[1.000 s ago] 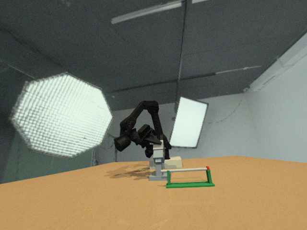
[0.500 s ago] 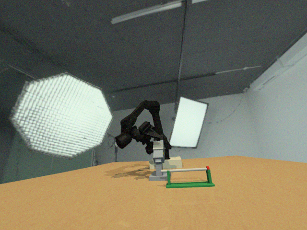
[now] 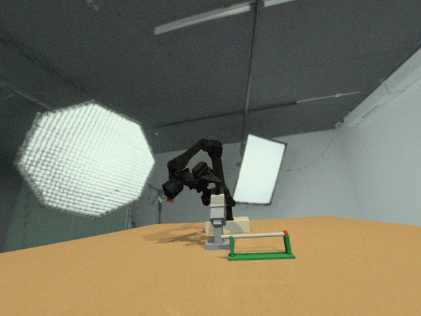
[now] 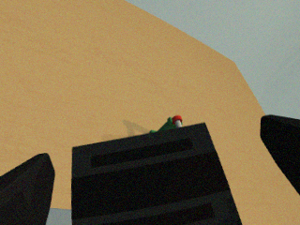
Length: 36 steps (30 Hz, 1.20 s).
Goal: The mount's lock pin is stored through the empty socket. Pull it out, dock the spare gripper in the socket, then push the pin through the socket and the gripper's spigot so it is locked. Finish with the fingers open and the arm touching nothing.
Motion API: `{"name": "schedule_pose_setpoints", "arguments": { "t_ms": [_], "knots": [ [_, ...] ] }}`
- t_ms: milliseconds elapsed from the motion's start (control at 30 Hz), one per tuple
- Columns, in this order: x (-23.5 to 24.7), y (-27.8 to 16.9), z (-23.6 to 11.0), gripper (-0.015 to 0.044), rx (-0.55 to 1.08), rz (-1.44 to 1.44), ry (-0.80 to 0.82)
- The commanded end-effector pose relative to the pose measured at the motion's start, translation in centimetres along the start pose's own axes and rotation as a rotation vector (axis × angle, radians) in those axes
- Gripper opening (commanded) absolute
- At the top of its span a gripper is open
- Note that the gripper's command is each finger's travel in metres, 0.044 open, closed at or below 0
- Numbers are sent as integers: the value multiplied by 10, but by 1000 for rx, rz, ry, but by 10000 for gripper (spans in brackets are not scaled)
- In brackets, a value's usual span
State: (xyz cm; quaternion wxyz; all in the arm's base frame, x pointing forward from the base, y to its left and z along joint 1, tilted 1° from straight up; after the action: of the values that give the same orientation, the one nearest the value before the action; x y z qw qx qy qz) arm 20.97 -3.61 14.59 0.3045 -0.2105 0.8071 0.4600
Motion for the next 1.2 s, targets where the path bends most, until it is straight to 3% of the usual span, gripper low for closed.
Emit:
{"name": "schedule_pose_setpoints", "arguments": {
  "t_ms": [0,1167],
  "knots": [
    [0,8,-4,440,-1,2,1],
    [-33,60,-22,440,195,8,-17]
  ]
}}
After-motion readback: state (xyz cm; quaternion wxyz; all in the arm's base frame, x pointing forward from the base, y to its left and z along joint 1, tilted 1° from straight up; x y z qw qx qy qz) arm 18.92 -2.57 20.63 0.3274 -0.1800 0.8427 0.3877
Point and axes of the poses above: the point midway between the two fingers, 35 mm back from their tips, its own z axis out along the fingers, its own x axis across the jaws, y = z × x, the point moved 3 cm from there along -z, back along the fingers, and after that the axes turned 5 degrees about -z, right-handed, at the moved point
